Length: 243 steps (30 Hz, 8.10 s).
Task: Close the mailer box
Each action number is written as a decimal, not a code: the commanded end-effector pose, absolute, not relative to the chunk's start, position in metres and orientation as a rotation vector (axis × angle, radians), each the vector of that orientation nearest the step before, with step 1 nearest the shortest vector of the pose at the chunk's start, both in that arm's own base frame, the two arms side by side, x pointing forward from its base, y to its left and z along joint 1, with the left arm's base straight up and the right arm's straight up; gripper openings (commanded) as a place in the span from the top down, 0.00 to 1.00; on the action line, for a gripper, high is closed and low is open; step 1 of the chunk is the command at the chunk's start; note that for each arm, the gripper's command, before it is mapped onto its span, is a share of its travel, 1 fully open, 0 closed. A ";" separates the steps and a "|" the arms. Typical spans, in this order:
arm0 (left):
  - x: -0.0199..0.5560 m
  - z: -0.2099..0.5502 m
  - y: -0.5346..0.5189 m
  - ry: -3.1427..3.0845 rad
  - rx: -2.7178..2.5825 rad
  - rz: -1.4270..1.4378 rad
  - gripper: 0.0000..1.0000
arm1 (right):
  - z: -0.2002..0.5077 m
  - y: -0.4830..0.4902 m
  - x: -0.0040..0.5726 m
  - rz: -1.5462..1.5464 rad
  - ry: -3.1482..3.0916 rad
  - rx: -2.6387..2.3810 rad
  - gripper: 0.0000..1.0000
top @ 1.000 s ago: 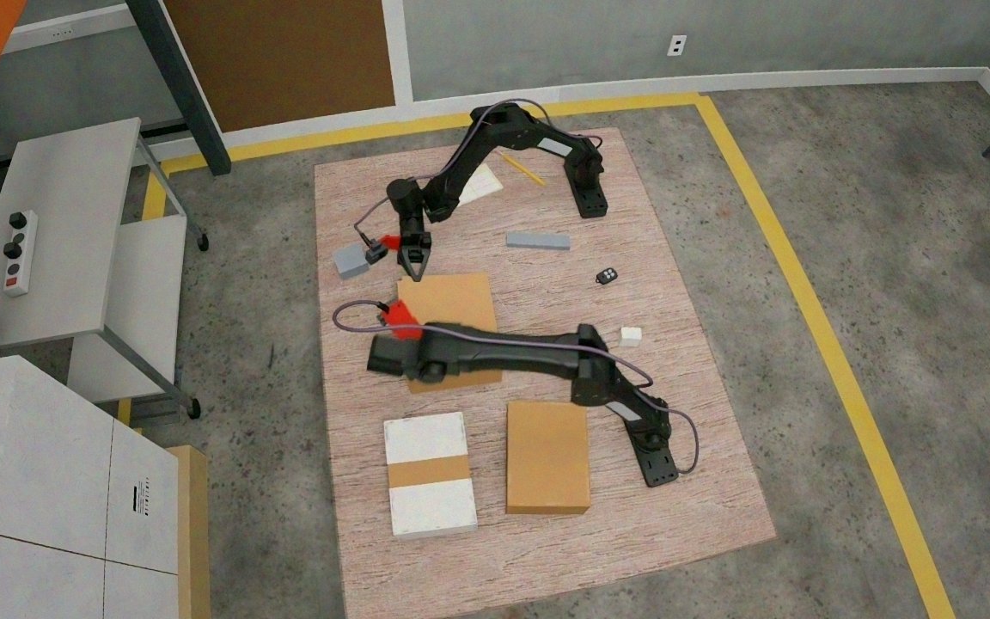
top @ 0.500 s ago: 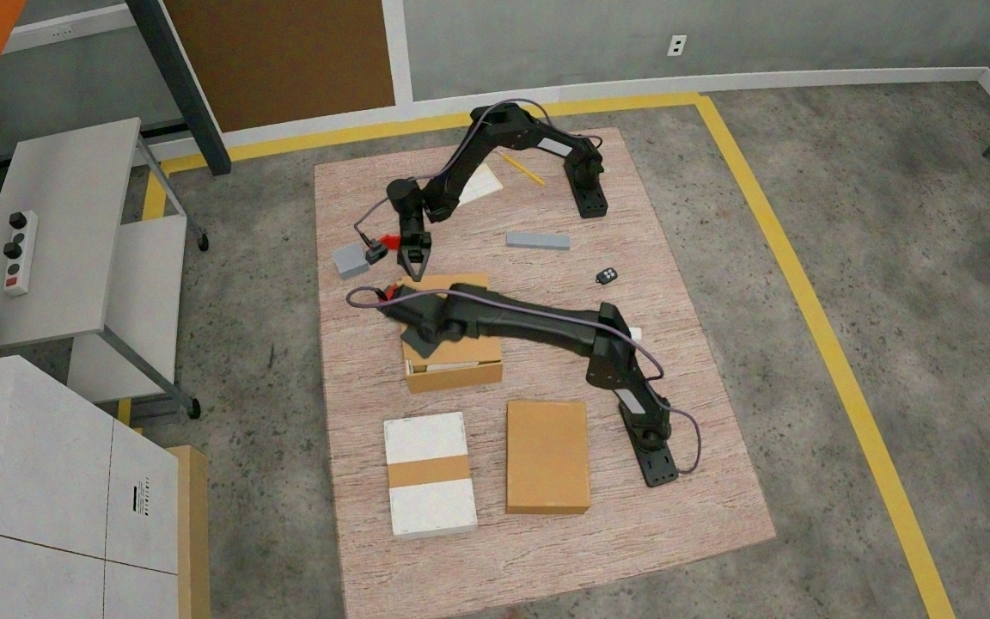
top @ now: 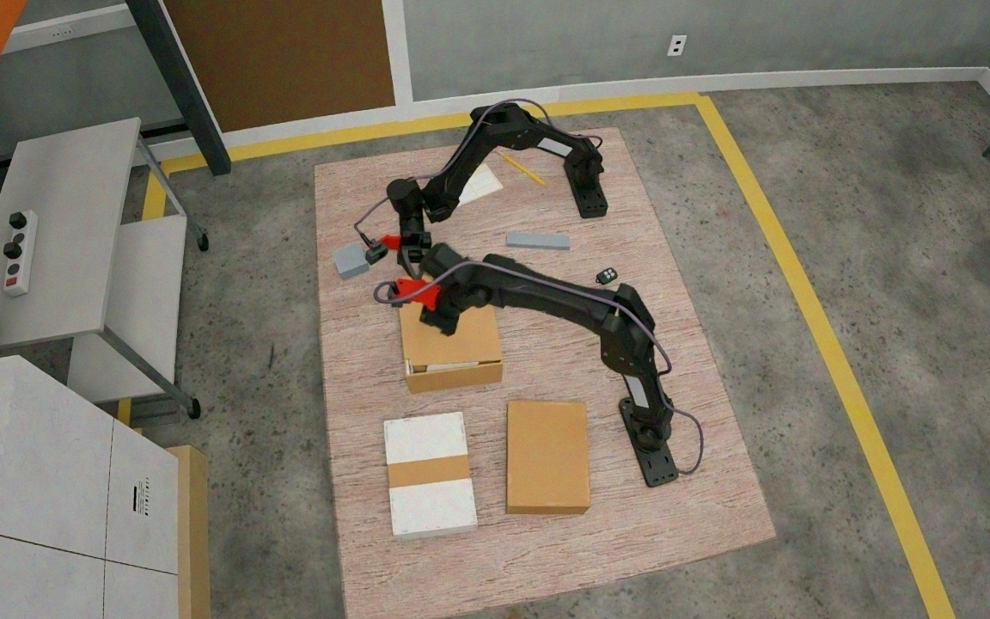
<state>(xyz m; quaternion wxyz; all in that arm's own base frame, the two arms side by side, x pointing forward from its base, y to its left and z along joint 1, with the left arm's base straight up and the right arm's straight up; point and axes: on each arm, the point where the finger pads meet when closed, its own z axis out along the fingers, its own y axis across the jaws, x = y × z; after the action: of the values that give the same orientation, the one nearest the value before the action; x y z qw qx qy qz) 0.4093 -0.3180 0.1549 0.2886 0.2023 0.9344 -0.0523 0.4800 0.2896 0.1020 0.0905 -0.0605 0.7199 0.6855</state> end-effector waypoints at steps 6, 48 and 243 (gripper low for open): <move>0.408 0.192 -0.328 2.261 0.076 -0.101 0.99 | 0.084 0.299 0.470 2.043 2.165 -0.229 0.99; 0.408 0.123 -0.336 2.322 0.178 -0.021 0.99 | 0.084 0.299 0.470 2.043 2.166 -0.228 0.99; 0.415 0.094 -0.341 2.287 0.146 -0.072 0.99 | 0.443 0.008 0.376 -0.013 1.494 -0.020 0.51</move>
<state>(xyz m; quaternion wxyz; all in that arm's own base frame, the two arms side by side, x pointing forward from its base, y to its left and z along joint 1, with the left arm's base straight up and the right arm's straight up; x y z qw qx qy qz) 0.4103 -0.3448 0.1044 0.4161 0.0608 0.9064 -0.0391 0.3855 0.0081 0.4092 0.7036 -0.0167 0.7103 -0.0084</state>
